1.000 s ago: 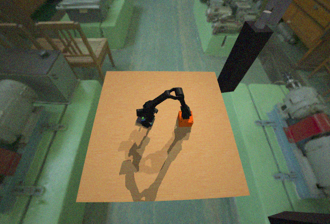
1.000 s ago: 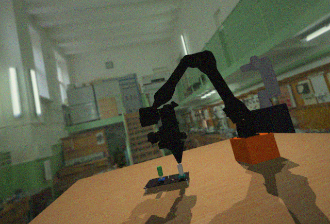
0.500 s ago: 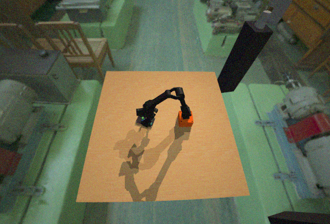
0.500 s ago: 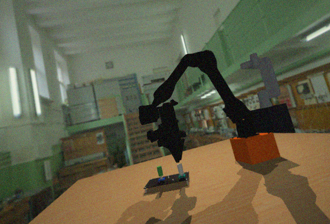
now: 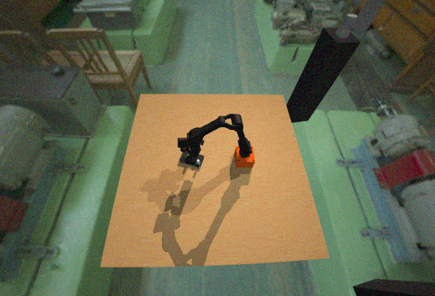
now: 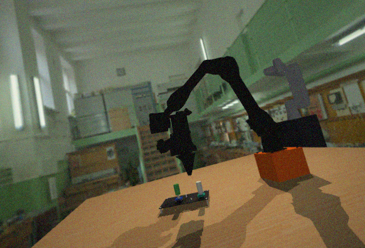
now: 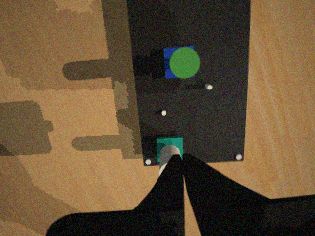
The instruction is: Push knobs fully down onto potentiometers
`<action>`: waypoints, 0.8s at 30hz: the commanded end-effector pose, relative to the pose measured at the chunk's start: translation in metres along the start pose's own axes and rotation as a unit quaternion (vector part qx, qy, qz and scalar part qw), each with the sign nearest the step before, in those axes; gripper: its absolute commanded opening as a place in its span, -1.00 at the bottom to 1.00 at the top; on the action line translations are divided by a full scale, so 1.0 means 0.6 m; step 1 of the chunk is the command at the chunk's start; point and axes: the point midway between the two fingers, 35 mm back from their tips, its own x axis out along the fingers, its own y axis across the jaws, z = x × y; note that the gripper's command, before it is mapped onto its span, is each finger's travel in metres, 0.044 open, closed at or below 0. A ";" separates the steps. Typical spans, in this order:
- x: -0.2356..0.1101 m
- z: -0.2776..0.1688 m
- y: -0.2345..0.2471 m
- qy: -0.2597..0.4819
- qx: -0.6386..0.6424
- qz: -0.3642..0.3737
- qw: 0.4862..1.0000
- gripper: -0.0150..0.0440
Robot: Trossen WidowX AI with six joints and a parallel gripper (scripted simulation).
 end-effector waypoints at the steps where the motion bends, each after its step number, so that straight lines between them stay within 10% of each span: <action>1: -0.003 0.007 0.001 0.000 -0.074 0.001 0.997 -0.49; 24: -0.014 0.033 0.001 0.006 -0.453 -0.005 0.891 -0.49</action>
